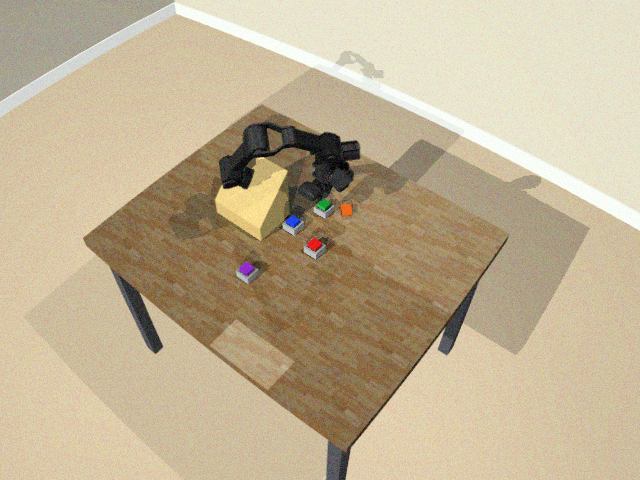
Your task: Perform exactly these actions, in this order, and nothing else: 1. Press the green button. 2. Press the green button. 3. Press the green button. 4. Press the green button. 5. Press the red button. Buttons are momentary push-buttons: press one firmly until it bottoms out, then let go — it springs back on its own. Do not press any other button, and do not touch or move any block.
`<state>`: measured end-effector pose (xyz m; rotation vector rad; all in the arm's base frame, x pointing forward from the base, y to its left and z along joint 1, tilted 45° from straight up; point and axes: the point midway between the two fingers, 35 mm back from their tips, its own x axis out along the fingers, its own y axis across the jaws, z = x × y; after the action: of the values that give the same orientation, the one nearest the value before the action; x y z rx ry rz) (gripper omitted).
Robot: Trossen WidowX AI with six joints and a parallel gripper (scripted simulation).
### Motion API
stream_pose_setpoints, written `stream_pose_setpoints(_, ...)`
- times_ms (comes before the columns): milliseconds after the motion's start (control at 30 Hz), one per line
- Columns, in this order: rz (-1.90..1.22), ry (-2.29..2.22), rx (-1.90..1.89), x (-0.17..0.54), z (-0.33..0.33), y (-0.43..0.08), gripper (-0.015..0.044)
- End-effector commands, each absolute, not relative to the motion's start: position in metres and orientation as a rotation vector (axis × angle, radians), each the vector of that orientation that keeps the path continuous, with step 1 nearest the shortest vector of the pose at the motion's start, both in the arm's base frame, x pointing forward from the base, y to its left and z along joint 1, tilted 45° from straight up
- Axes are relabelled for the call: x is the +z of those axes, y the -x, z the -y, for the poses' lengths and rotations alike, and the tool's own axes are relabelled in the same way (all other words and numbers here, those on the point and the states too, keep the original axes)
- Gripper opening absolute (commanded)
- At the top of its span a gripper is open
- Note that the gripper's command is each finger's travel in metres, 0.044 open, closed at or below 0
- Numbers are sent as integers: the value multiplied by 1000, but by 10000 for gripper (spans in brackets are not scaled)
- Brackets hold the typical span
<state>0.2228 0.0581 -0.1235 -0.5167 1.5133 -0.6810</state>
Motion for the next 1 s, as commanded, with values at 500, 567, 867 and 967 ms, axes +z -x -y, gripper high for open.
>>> stream_pose_setpoints(500, -1506, 522, -676, -128, -54, -223, 20)
stream_pose_setpoints(567, -1506, 523, -676, -131, -52, -223, 20)
stream_pose_setpoints(867, -1506, 523, -676, -141, -42, -222, 20)
stream_pose_setpoints(967, -1506, 523, -677, -145, -38, -222, 20)
